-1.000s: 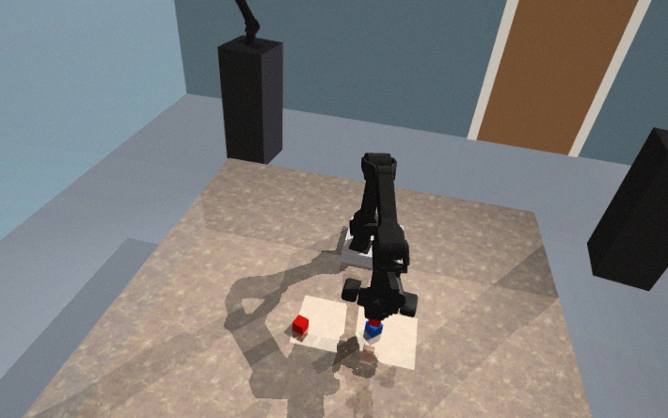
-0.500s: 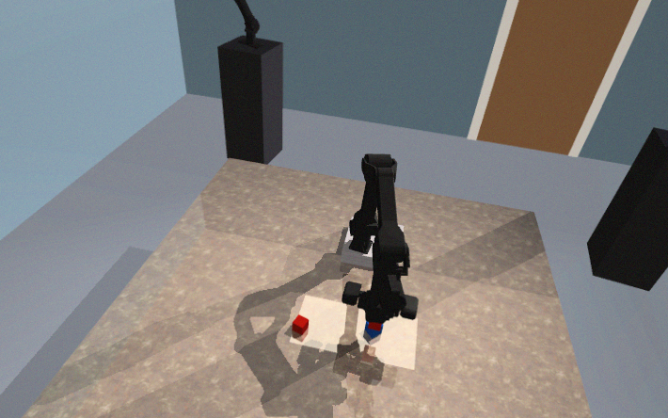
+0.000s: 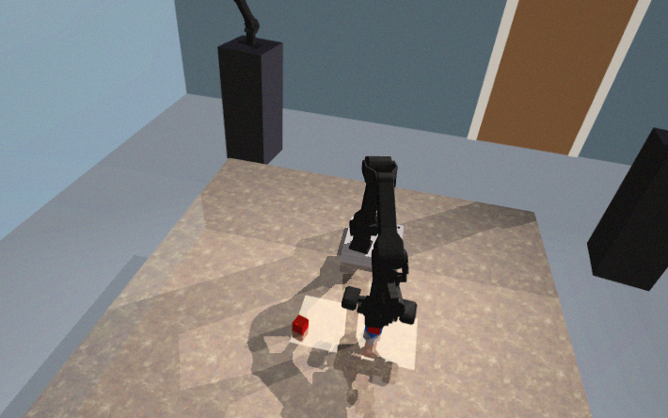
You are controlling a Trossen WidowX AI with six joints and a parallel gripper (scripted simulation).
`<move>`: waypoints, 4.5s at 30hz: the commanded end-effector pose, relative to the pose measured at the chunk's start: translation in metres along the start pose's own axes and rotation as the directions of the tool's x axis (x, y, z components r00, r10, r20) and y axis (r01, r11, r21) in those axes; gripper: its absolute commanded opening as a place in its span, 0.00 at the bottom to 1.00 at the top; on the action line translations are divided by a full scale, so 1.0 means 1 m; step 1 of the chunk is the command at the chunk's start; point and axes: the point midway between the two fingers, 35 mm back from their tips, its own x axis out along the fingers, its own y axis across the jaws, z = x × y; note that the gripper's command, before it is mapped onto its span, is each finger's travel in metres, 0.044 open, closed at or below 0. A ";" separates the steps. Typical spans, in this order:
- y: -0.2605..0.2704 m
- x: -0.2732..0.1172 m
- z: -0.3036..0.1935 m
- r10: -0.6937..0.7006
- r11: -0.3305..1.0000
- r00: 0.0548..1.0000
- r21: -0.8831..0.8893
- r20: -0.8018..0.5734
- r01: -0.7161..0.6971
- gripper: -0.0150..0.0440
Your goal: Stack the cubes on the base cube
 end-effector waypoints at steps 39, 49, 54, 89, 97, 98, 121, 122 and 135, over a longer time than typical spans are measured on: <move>0.000 -0.022 0.000 0.000 1.000 1.000 0.000 -0.002 0.000 0.60; -0.020 -0.030 0.009 -0.003 1.000 1.000 0.027 0.001 0.003 0.70; -0.063 -0.041 0.025 -0.009 0.996 1.000 0.085 0.002 0.008 0.70; -0.200 0.001 0.030 -0.027 0.968 1.000 0.249 0.002 0.026 0.70; -0.200 0.007 0.030 -0.027 0.968 1.000 0.249 0.002 0.025 0.70; -0.200 0.008 0.030 -0.027 0.968 1.000 0.249 0.002 0.025 0.70; -0.201 0.037 0.030 -0.027 0.968 1.000 0.249 0.002 0.026 0.53; -0.201 0.037 0.030 -0.027 0.968 1.000 0.249 0.002 0.026 0.48; -0.202 0.014 0.034 -0.027 0.968 1.000 0.249 0.003 0.026 0.43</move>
